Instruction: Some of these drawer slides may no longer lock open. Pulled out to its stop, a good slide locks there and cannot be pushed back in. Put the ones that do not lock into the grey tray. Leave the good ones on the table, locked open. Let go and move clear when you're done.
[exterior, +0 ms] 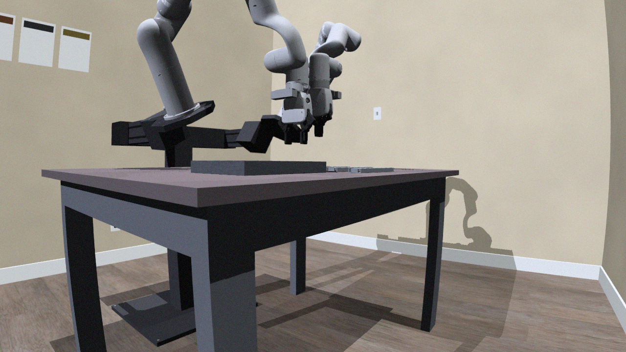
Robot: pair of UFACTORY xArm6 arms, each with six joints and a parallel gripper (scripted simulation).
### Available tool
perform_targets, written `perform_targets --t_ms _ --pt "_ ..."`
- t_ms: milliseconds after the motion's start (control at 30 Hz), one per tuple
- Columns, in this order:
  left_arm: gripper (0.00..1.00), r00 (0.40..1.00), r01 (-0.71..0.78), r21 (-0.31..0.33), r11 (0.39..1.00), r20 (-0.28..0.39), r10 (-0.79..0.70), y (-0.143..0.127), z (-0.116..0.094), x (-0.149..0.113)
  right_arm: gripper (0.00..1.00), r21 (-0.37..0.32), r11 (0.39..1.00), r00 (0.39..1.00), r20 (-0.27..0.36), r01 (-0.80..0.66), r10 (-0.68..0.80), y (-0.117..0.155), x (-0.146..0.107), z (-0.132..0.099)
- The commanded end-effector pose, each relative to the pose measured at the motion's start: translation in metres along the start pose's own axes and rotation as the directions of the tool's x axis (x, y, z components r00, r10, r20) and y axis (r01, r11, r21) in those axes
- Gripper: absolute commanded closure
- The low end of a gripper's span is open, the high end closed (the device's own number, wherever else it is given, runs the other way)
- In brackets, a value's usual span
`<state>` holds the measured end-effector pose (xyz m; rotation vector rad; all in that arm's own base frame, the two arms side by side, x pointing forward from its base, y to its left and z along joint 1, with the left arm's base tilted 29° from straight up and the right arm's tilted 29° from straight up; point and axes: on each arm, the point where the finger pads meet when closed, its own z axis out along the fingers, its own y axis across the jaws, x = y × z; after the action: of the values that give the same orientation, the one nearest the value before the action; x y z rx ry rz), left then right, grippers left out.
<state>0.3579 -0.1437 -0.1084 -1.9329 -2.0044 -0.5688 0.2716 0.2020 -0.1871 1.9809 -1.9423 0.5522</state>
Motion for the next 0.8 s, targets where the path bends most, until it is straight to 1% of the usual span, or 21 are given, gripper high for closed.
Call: perform_targets --t_ms 0,67,133,333,767 --pt "1.0 1.0 0.001 -0.003 1.0 0.002 -0.001 0.001 -0.001 -0.001 0.33 0.005 1.0 1.0 0.003 -0.001 0.001 -0.002 -0.002 0.022" --pt "1.0 1.0 0.001 -0.003 1.0 0.002 -0.001 0.001 -0.001 -0.001 0.33 0.005 1.0 1.0 0.003 -0.001 0.001 -0.002 -0.002 0.032" --pt "1.0 1.0 0.001 -0.003 1.0 0.002 -0.001 0.001 -0.001 -0.001 0.33 0.005 1.0 1.0 0.003 -0.001 0.001 -0.002 -0.002 0.032" --pt "1.0 1.0 0.001 -0.003 1.0 0.002 -0.001 0.001 -0.001 -0.001 0.33 0.005 1.0 1.0 0.003 -0.001 0.001 -0.002 -0.002 0.052" --pt "1.0 1.0 0.001 -0.003 1.0 0.002 -0.001 0.001 -0.001 -0.001 0.33 0.005 1.0 1.0 0.003 -0.001 0.001 -0.002 -0.002 0.058"
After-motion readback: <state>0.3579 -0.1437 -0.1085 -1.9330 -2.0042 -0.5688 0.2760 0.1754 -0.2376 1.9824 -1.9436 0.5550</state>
